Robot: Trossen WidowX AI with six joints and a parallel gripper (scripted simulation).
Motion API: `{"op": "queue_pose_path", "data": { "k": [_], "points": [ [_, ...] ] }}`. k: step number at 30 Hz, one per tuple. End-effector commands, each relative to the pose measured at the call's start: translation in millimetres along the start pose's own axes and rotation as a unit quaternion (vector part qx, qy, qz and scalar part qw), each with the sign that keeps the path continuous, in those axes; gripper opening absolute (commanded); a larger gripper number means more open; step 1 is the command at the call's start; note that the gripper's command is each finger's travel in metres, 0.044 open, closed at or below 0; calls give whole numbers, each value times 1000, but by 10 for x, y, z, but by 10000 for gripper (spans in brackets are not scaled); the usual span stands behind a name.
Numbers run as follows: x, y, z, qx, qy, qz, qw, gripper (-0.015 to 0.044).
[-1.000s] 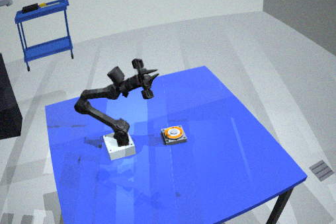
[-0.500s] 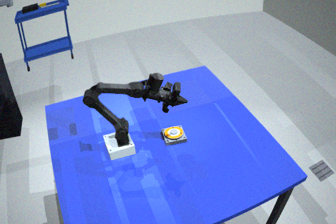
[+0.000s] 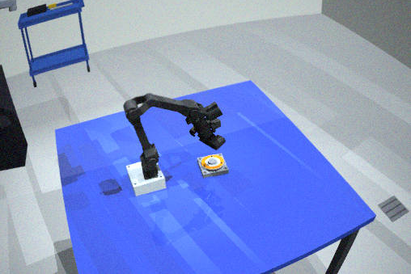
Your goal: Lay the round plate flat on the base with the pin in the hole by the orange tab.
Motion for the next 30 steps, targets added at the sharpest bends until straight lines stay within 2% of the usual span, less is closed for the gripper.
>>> {"op": "queue_pose_path", "data": {
  "k": [1, 11, 20, 30],
  "points": [
    [-196, 287, 396, 58, 148, 165, 973, 0],
    [-222, 304, 386, 58, 153, 171, 972, 0],
    [-366, 714, 451, 58, 153, 171, 972, 0],
    [-401, 745, 412, 58, 153, 171, 972, 0]
  ]
}}
Point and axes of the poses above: the point midway between the two fingers, 35 mm back from their tips, its own y axis out along the fingers, its own z axis across the jaws, x = y × z, the point moved 4 cm from there along -y, back along the fingers, and after that the axes turned 8 degrees about -y, right-handed, at the moved point
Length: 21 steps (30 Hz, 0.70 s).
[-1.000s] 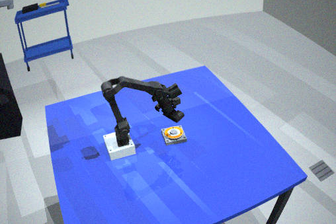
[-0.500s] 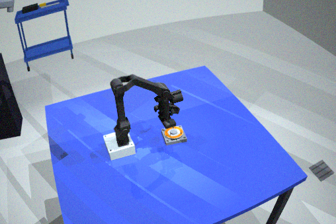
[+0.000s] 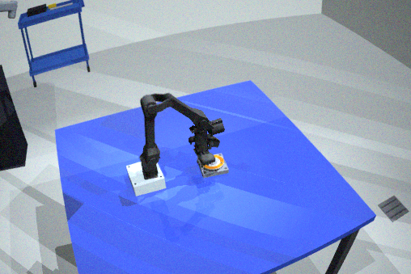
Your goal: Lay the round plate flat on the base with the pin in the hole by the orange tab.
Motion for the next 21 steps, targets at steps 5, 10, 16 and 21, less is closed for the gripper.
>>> {"op": "queue_pose_path", "data": {
  "k": [5, 10, 16, 21],
  "points": [
    [-19, 16, -101, -2, -1, 1, 1000, 0],
    [-7, 25, -167, -2, -1, 1, 1000, 0],
    [24, 28, -248, -2, -1, 1, 1000, 0],
    [44, 27, -304, -3, -1, 1, 1000, 0]
  ]
}}
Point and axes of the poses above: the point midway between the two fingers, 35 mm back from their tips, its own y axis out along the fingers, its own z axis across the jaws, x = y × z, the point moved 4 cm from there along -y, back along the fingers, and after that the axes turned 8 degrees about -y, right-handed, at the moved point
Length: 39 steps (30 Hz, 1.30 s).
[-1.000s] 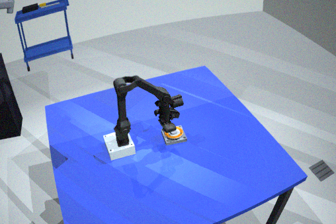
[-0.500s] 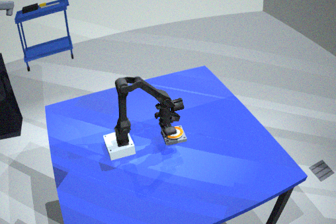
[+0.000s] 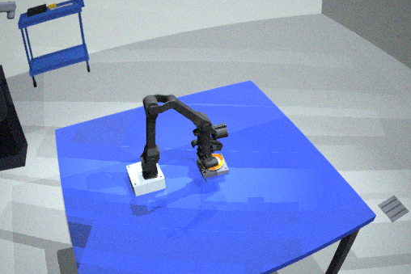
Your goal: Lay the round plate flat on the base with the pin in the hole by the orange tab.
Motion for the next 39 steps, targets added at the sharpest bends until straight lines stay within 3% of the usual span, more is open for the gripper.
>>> {"op": "queue_pose_path", "data": {
  "k": [1, 39],
  "points": [
    [44, -3, -67, -4, 0, -3, 1000, 0],
    [250, -47, -301, -5, 0, -4, 1000, 0]
  ]
}}
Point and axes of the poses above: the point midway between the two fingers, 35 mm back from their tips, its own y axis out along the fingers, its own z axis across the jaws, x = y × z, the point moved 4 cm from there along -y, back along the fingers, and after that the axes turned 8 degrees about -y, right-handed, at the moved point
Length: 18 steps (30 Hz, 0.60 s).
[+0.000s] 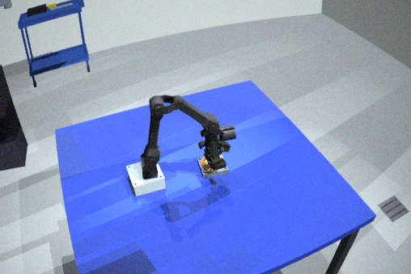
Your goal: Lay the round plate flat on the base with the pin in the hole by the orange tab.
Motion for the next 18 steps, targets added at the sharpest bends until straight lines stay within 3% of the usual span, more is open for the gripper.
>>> {"op": "queue_pose_path", "data": {
  "k": [1, 9, 18],
  "points": [
    [28, -38, -15, -1, -2, -1, 1000, 0],
    [-31, -459, 13, -1, -2, 0, 1000, 0],
    [-25, -391, 12, 0, -2, 1, 1000, 0]
  ]
}}
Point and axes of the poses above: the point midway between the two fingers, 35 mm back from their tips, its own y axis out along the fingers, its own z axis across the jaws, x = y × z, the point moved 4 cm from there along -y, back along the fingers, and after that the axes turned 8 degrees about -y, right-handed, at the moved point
